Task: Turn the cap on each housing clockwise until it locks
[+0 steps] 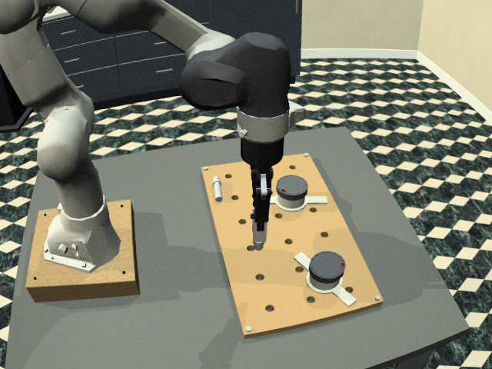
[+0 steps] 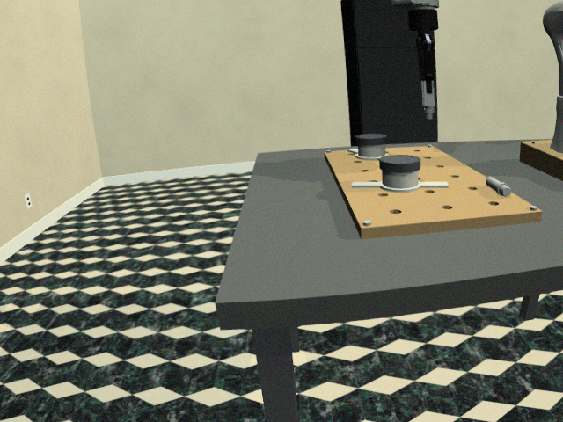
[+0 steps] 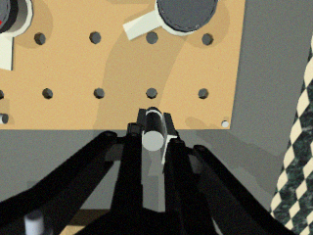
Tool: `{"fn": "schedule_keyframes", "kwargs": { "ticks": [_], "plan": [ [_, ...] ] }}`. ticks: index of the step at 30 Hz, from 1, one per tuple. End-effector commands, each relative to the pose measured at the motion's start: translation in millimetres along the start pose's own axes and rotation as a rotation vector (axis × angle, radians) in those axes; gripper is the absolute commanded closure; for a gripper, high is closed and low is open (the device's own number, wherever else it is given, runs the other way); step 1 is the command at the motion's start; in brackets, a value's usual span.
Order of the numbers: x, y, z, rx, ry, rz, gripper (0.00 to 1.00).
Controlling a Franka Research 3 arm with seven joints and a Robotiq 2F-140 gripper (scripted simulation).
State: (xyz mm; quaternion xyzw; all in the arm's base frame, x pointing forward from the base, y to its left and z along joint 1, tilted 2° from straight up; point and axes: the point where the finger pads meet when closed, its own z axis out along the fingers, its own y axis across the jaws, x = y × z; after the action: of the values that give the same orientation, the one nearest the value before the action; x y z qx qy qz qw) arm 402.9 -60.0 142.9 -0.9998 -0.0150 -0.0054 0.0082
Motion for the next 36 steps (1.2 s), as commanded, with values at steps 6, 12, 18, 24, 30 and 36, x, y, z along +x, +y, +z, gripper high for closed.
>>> {"fn": "schedule_keyframes", "kwargs": {
  "ticks": [6,12,18,24,30,36],
  "plan": [
    [2.2,1.4,1.6,0.017,0.014,-0.169,0.90],
    [2.3,1.3,4.3,0.018,0.015,-0.169,0.90],
    [2.5,1.2,10.2,0.018,0.015,-0.169,0.90],
    [2.7,1.0,18.1,0.018,0.015,-0.169,0.90],
    [2.9,0.9,24.3,0.018,0.015,-0.169,0.90],
    [3.3,0.6,34.5,0.018,0.015,-0.169,0.90]
  ]
}}
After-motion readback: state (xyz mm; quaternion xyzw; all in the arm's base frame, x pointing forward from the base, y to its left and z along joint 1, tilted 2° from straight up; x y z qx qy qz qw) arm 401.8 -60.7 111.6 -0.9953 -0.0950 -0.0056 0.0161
